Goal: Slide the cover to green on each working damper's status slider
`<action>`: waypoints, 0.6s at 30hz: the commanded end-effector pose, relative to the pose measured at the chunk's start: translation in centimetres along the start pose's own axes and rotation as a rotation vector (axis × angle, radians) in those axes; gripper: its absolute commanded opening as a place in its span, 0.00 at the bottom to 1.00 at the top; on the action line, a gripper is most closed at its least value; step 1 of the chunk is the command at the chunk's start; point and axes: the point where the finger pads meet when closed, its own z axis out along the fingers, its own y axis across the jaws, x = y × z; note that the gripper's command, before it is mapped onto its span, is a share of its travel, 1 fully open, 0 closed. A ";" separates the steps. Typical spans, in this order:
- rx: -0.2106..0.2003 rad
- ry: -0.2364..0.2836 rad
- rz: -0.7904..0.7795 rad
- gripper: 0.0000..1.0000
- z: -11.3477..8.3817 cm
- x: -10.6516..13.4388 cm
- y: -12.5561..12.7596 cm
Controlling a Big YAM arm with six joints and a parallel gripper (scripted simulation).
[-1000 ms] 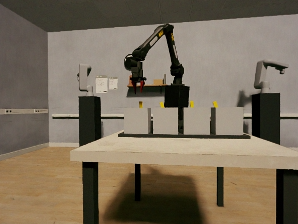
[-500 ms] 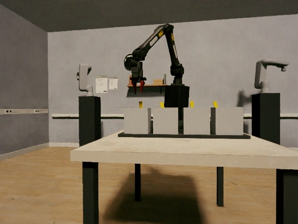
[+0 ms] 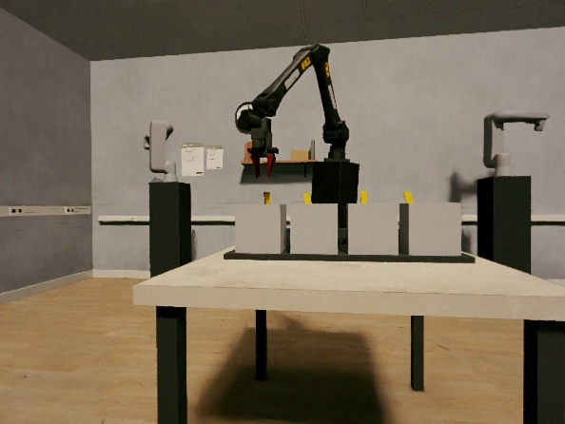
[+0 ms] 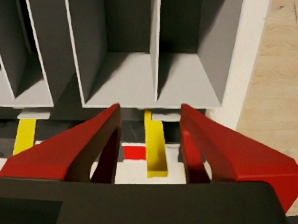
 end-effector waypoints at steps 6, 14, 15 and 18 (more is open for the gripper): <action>-0.006 -0.025 0.007 0.36 -0.4 6.9 -1.5; 0.004 -0.054 -0.021 0.36 -0.5 8.2 -2.0; 0.004 -0.054 -0.021 0.36 -0.5 8.2 -2.0; -0.005 -0.040 -0.018 0.36 -0.4 8.7 -1.8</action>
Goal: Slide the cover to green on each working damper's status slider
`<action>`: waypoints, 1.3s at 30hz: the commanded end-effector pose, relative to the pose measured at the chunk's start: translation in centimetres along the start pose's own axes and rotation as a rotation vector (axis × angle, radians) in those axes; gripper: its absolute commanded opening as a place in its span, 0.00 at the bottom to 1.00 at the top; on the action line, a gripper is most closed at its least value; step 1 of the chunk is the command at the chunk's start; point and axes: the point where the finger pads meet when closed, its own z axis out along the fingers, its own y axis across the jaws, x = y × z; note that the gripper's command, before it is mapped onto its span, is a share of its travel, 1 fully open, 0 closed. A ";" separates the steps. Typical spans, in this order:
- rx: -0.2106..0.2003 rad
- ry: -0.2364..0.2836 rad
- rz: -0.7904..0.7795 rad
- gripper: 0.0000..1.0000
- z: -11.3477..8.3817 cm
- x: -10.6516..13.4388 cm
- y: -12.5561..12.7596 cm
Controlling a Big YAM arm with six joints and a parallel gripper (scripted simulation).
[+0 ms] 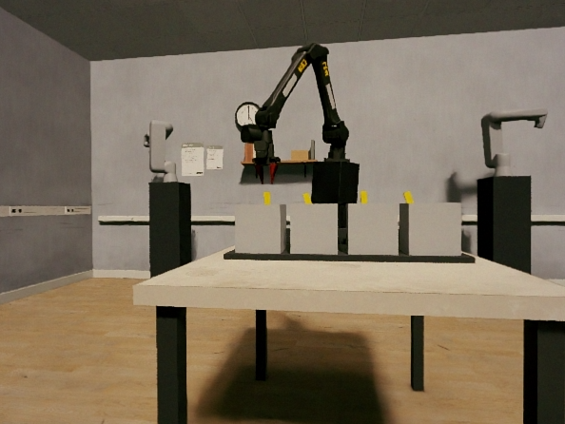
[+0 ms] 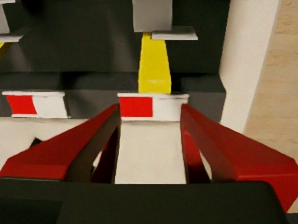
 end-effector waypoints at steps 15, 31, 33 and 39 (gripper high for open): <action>0.013 -0.022 -0.013 0.36 0.1 -1.1 -1.0; 0.015 -0.024 -0.016 0.36 1.8 -1.5 -0.7; 0.017 -0.026 -0.016 0.36 2.2 -1.7 -0.7; 0.019 -0.029 -0.010 0.36 2.9 -1.8 -1.0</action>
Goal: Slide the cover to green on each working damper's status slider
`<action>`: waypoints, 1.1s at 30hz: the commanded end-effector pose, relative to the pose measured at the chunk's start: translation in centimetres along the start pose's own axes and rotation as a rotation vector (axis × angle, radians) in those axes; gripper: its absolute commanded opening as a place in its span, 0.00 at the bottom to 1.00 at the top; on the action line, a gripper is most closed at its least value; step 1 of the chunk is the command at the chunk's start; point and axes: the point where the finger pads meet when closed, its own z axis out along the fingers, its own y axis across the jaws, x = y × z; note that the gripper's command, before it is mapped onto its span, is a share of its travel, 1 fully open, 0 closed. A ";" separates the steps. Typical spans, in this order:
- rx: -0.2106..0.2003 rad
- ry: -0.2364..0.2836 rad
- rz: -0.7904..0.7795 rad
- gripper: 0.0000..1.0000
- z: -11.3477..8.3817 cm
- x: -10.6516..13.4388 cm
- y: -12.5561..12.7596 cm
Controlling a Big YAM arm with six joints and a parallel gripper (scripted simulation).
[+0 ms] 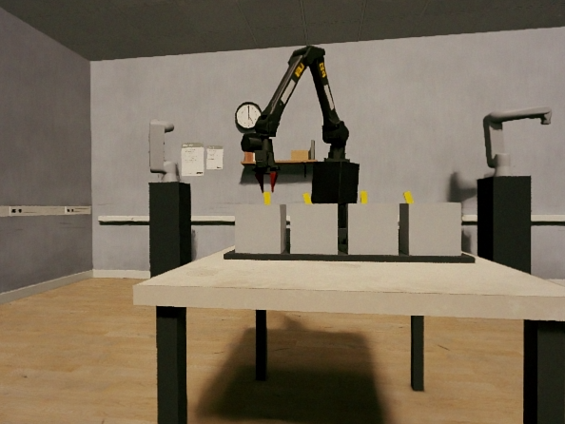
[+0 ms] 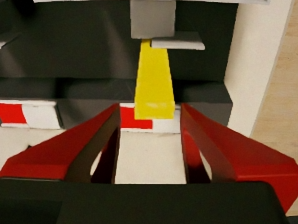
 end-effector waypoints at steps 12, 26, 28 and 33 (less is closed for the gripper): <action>0.022 -0.032 -0.003 0.36 2.2 -2.0 -0.9; 0.010 -0.016 -0.001 0.36 3.7 -1.2 -0.5; 0.017 -0.025 -0.003 0.36 3.4 -1.5 -0.7; 0.025 -0.036 -0.004 0.36 2.9 -1.9 -0.9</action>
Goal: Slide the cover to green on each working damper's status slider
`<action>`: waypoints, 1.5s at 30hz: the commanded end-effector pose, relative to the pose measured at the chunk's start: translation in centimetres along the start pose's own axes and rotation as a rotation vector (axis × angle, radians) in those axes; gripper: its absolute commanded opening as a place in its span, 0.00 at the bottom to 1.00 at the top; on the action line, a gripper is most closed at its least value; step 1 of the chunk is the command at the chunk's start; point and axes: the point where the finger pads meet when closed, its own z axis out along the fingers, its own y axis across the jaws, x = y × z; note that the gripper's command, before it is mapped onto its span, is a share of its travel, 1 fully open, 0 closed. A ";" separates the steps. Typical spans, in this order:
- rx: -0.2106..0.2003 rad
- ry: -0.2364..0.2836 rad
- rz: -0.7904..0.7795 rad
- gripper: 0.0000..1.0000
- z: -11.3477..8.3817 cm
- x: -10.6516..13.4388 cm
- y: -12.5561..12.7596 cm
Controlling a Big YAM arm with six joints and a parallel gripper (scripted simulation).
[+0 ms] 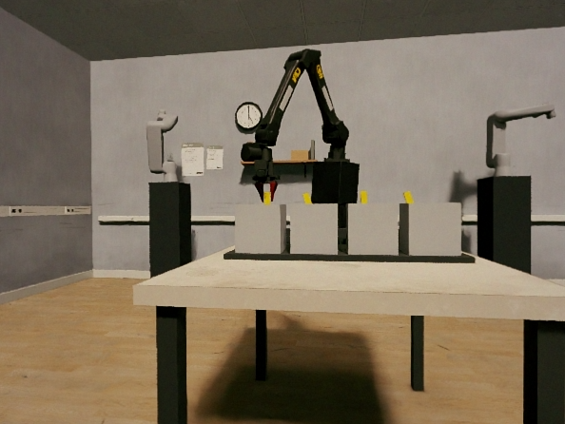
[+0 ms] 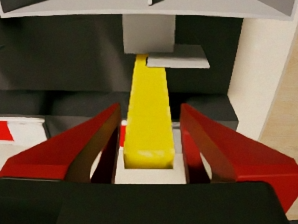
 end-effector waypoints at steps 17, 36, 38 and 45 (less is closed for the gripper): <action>0.018 -0.027 -0.004 0.36 -0.7 -1.7 -0.5; 0.018 -0.027 -0.004 0.36 -0.7 -1.7 -0.5; 0.018 -0.027 -0.004 0.17 -0.7 -1.7 -0.5; 0.019 -0.026 -0.003 0.17 -0.7 -1.6 -0.6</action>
